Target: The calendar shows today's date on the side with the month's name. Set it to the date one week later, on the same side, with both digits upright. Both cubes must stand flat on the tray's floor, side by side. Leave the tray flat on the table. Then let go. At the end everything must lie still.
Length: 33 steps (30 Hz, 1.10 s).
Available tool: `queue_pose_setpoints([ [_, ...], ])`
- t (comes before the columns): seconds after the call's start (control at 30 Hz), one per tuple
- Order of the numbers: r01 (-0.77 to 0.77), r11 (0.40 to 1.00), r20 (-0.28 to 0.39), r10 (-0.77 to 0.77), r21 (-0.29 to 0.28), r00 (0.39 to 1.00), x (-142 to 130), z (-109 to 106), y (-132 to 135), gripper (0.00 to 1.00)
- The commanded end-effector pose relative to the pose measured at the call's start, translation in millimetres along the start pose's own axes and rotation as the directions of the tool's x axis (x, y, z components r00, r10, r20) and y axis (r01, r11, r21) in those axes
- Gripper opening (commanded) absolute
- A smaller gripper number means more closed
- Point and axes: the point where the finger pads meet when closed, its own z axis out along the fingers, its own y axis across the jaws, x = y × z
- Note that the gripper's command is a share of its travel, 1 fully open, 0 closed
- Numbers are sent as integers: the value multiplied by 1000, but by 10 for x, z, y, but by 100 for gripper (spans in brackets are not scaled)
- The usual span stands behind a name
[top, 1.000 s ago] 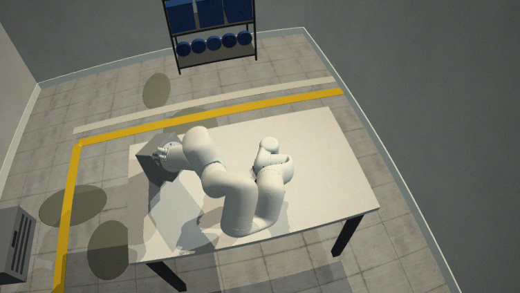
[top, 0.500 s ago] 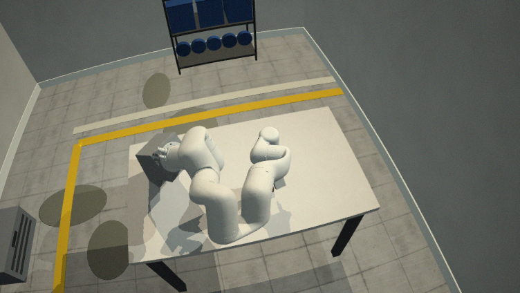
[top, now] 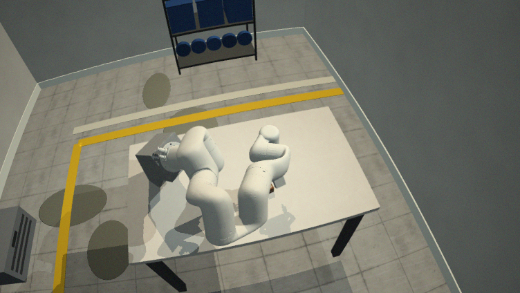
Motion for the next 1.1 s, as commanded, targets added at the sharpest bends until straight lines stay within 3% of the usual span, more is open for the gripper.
queue_pose_setpoints([
  [0.0, 0, 1000, 0, 0, 2, 1000, 0, -7, -7, 100],
  [0.43, -34, 999, 0, 34, 2, 999, -17, -7, -10, 100],
  [0.67, -245, 970, -2, 245, 2, 970, -128, -6, -26, 100],
  [0.83, -308, 952, -2, 308, 2, 952, -163, -6, -30, 100],
  [1.07, -512, 859, -3, 512, 3, 859, -285, -6, -40, 100],
])
